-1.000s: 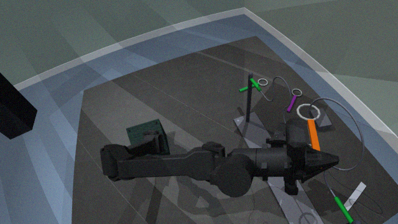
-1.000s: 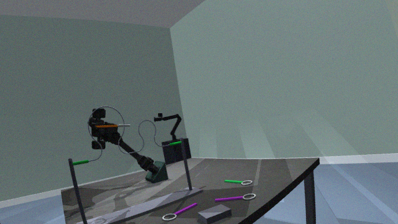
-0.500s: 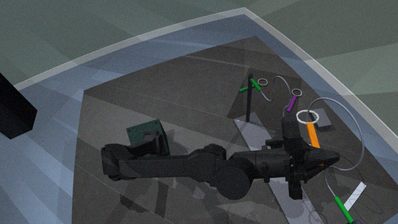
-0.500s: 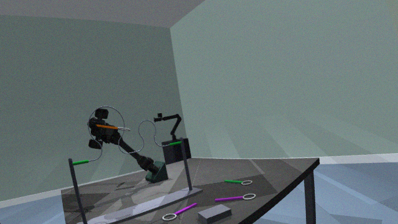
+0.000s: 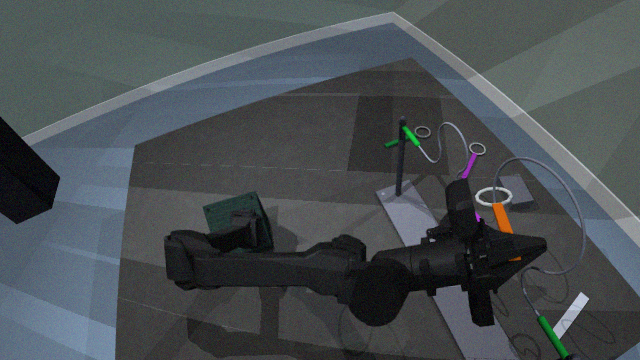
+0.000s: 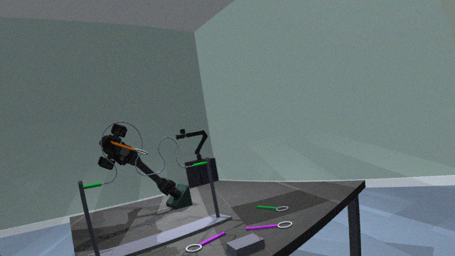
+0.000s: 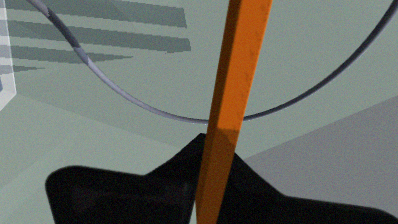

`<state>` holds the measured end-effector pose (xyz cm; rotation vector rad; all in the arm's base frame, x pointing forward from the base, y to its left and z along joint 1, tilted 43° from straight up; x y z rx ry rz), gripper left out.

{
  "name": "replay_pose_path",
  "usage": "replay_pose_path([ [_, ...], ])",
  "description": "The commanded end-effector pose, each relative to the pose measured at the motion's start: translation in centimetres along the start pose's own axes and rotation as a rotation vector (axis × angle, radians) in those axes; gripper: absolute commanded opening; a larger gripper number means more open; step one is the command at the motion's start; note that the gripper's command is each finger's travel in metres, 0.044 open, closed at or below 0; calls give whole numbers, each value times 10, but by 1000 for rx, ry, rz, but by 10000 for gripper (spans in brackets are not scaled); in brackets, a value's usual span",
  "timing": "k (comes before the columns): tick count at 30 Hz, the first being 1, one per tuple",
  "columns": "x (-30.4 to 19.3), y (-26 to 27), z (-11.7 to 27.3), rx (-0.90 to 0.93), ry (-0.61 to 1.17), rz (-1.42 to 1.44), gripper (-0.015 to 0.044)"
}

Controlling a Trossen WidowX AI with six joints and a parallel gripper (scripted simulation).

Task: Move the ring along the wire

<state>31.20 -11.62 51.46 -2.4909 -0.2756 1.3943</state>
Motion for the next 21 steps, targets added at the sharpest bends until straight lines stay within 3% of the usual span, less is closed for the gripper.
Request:
replay_pose_path([
  [1,0,-1,-1,-25,-6,36,-150],
  [21,-3,4,-1,-96,-24,160,-150],
])
Point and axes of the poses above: the point midway between the two fingers, 35 mm back from their tips, its own z axis back along the fingers, its own y axis across the jaws, x = y × z, the point moved 5 cm from there along z, back along the fingers, and after that the axes turned 5 degrees about -z, right-handed, at the moved point
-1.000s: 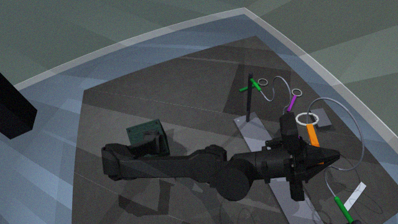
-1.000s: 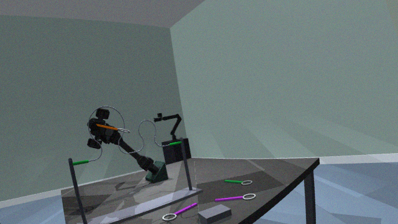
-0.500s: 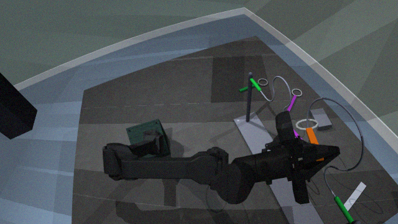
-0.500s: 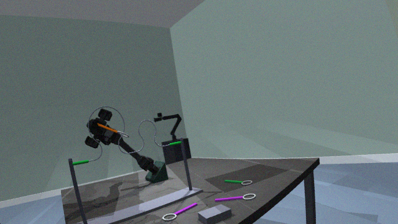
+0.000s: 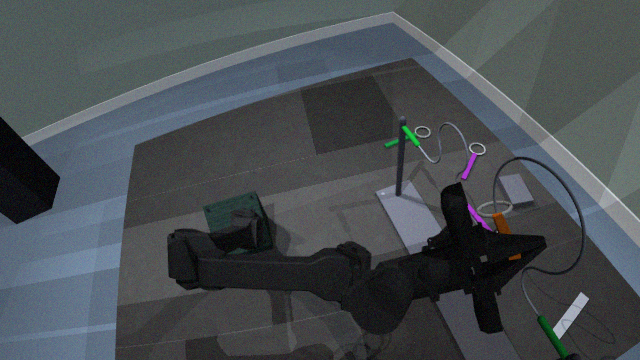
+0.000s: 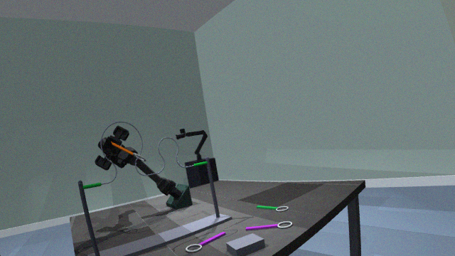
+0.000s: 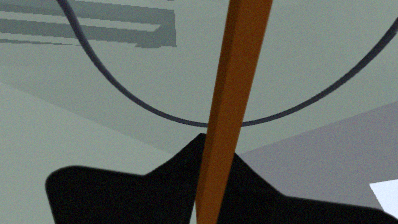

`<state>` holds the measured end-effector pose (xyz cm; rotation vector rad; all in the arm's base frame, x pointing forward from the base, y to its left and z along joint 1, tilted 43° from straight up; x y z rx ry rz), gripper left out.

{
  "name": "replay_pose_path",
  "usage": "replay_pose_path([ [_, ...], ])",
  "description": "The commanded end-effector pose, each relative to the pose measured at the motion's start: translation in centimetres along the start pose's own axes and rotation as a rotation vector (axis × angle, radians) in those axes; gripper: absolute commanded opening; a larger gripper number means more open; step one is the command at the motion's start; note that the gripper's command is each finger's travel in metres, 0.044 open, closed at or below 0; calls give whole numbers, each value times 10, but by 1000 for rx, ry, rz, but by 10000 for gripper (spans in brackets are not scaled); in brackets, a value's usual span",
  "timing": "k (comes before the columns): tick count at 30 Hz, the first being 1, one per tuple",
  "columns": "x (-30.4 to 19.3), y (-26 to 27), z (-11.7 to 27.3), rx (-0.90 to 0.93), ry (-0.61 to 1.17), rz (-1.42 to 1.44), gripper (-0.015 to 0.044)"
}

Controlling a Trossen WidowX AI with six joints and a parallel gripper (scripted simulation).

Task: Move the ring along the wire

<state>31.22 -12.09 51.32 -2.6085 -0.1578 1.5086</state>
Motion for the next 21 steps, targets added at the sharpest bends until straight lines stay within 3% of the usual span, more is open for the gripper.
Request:
replay_pose_path([
  [1,-3,1,-1,-11,7,8,-150],
  [21,-4,41,6,105,47,-199,-150],
])
Point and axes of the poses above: the point midway between the two fingers, 35 mm back from their tips, its own z axis back along the fingers, its own y axis across the jaws, x = y × z, the point moved 5 cm from there along z, back along the fingers, and after that the axes turned 5 degrees about -z, right-handed, at the moved point
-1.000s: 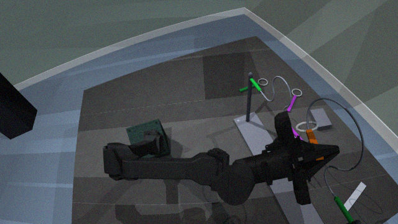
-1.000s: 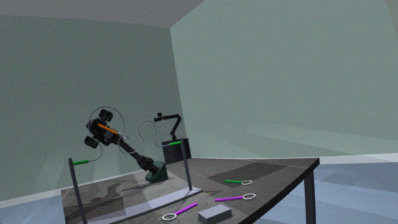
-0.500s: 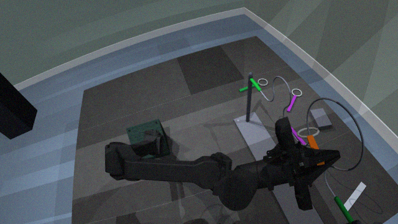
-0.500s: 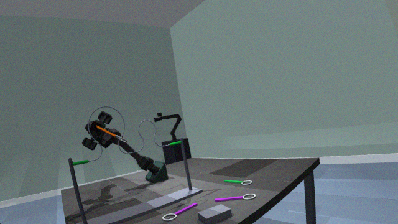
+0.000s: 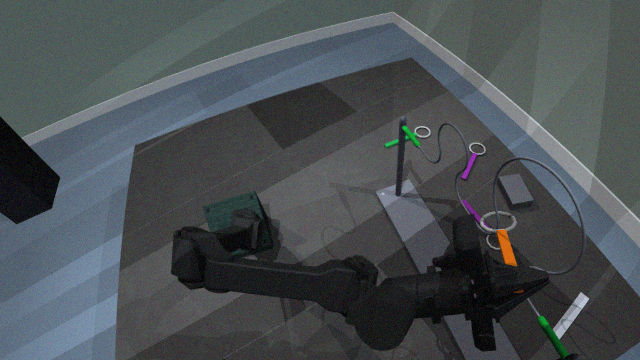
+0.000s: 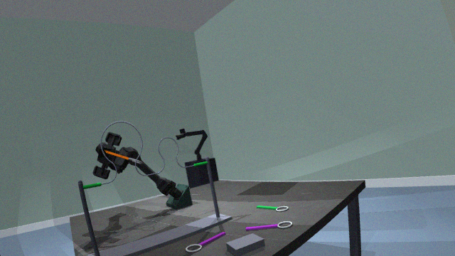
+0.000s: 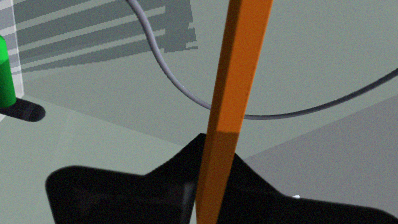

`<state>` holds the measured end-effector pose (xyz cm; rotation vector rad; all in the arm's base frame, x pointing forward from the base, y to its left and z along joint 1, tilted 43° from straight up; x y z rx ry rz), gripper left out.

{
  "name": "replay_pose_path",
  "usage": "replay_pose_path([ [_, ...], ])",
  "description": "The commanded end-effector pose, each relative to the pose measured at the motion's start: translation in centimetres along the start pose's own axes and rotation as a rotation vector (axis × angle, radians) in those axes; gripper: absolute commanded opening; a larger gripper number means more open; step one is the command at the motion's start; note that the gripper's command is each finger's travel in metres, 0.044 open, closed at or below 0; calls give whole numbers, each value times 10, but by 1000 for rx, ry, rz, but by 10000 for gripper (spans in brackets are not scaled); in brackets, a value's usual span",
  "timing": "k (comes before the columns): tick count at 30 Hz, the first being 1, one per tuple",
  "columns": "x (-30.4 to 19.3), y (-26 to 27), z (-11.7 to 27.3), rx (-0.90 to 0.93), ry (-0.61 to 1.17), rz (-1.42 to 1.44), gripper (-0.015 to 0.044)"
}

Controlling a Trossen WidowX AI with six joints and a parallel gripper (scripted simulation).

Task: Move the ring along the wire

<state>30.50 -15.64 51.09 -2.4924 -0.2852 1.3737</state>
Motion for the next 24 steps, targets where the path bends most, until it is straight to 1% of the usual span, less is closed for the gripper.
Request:
replay_pose_path([
  [1,2,9,1,29,7,-54,-150],
  [24,20,75,23,303,95,-529,-150],
])
Point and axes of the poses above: the point midway between the two fingers, 35 mm back from their tips, its own z axis back along the fingers, its own y axis across the jaws, x = y × z, the point moved 5 cm from there along z, back along the fingers, and after that the axes turned 5 degrees about -z, right-handed, at the moved point
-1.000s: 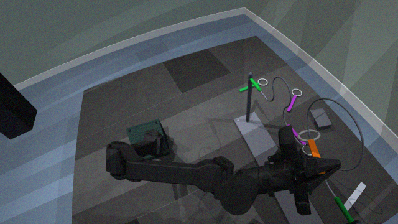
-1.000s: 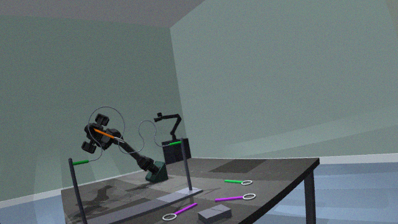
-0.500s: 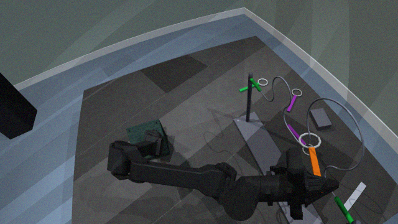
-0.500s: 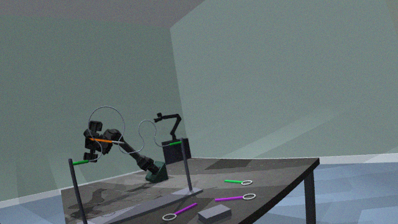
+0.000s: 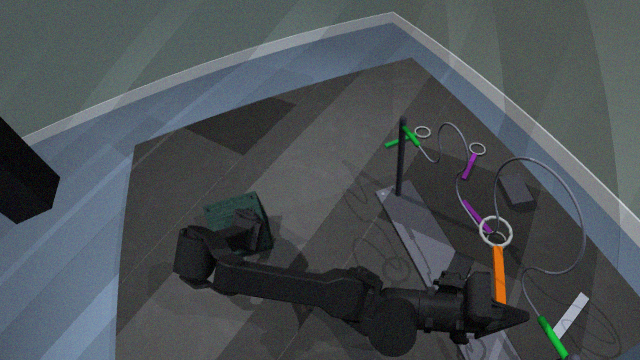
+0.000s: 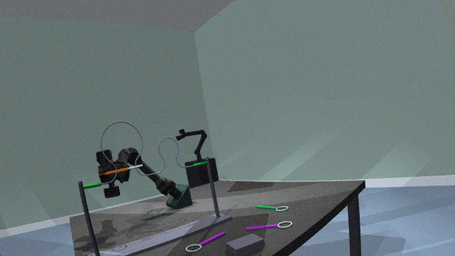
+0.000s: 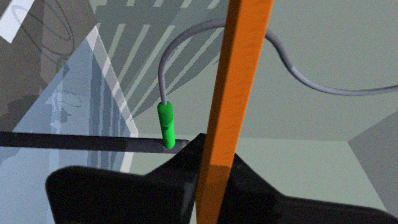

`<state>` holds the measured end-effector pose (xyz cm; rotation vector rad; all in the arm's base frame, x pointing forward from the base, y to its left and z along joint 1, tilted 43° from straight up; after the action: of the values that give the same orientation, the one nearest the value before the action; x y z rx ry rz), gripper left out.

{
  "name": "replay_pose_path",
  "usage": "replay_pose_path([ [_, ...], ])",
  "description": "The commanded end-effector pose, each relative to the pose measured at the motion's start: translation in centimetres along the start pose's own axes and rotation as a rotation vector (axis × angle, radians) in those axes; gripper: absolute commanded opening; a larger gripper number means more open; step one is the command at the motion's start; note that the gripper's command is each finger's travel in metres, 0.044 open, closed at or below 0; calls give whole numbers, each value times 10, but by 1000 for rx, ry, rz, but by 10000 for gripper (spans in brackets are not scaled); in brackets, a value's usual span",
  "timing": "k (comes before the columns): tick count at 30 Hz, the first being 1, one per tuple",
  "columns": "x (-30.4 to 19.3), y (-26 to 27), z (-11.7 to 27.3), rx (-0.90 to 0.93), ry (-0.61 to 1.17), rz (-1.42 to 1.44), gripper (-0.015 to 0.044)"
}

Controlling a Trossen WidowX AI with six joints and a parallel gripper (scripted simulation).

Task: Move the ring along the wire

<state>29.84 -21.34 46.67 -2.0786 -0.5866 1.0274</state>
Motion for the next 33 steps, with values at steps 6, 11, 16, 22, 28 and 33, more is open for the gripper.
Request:
replay_pose_path([
  [6,3,29,6,107,31,-180,-150],
  [11,6,44,10,169,51,-287,-150],
  [16,11,59,16,231,71,-394,-150],
  [22,19,76,23,306,94,-523,-150],
  [28,29,91,32,380,118,-651,-150],
  [33,39,101,40,442,137,-756,-150],
])
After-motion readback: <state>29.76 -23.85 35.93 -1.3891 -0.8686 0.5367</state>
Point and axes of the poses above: the point midway between the two fingers, 35 mm back from their tips, its own z axis back along the fingers, its own y axis across the jaws, x = y × z, the point moved 5 cm from there along z, back along the fingers, and after that the axes turned 5 degrees about -z, right-handed, at the moved point
